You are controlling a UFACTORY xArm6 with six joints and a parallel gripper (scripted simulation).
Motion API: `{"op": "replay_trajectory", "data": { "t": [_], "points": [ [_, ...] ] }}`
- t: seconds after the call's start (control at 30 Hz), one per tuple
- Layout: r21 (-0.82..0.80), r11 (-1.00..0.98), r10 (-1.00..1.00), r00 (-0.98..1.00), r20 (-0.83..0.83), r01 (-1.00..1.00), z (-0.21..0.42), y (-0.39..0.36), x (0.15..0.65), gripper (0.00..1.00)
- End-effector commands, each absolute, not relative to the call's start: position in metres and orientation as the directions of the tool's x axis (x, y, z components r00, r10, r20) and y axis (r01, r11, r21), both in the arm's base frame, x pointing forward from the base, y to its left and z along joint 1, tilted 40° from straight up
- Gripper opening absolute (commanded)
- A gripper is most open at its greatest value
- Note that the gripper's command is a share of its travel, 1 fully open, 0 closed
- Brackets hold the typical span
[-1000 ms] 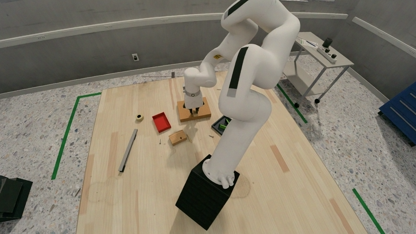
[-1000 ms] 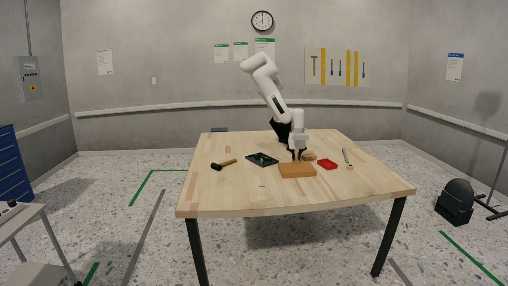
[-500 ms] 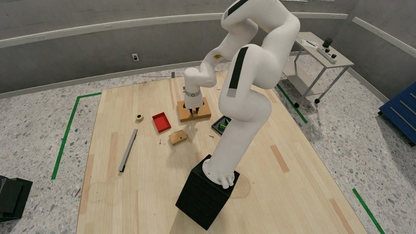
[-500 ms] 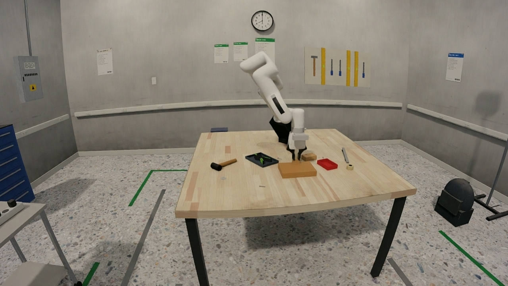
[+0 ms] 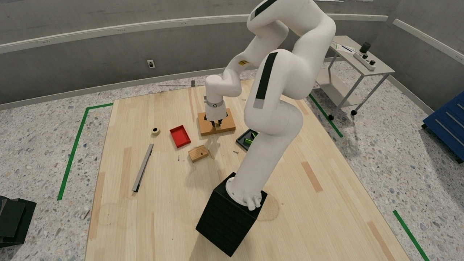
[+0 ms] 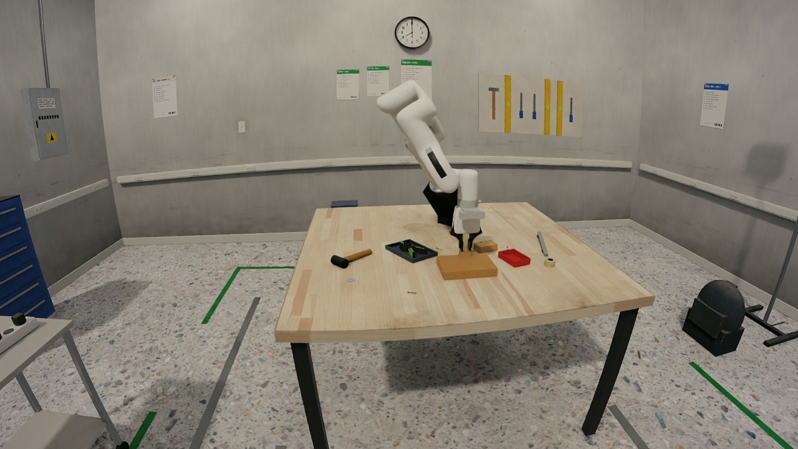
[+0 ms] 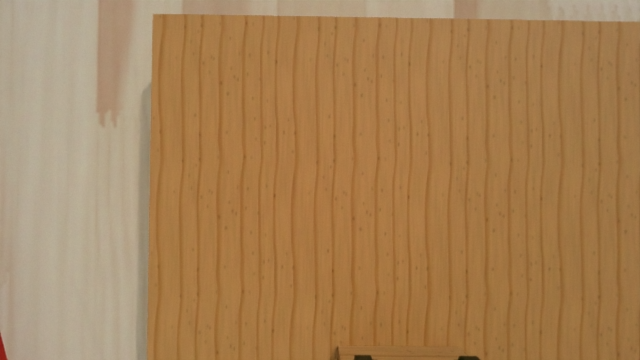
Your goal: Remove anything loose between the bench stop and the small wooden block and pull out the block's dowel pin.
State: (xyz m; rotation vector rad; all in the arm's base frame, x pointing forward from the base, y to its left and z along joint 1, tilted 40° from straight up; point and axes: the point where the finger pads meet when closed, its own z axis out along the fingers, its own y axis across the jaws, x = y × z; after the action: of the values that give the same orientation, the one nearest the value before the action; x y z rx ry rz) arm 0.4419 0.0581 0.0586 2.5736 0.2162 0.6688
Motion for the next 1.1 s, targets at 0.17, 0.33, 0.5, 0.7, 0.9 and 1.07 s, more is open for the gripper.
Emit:
{"op": "replay_trajectory", "data": {
  "t": [0.17,0.33,0.5,0.7,0.9,1.07],
  "points": [
    [0.478,-0.878,0.263,0.868,0.422,0.033,0.068,0.063,0.437,0.28],
    [0.478,-0.878,0.263,0.868,0.422,0.033,0.071,0.065,0.435,0.28],
    [0.478,-0.878,0.263,0.868,0.422,0.033,0.077,0.068,0.431,0.28],
    [0.478,-0.878,0.263,0.868,0.422,0.033,0.084,0.072,0.427,0.28],
    [0.478,-0.878,0.263,0.868,0.422,0.033,0.088,0.074,0.424,0.28],
    [0.477,-0.878,0.263,0.868,0.422,0.033,0.092,0.076,0.422,0.28]
  ]
}}
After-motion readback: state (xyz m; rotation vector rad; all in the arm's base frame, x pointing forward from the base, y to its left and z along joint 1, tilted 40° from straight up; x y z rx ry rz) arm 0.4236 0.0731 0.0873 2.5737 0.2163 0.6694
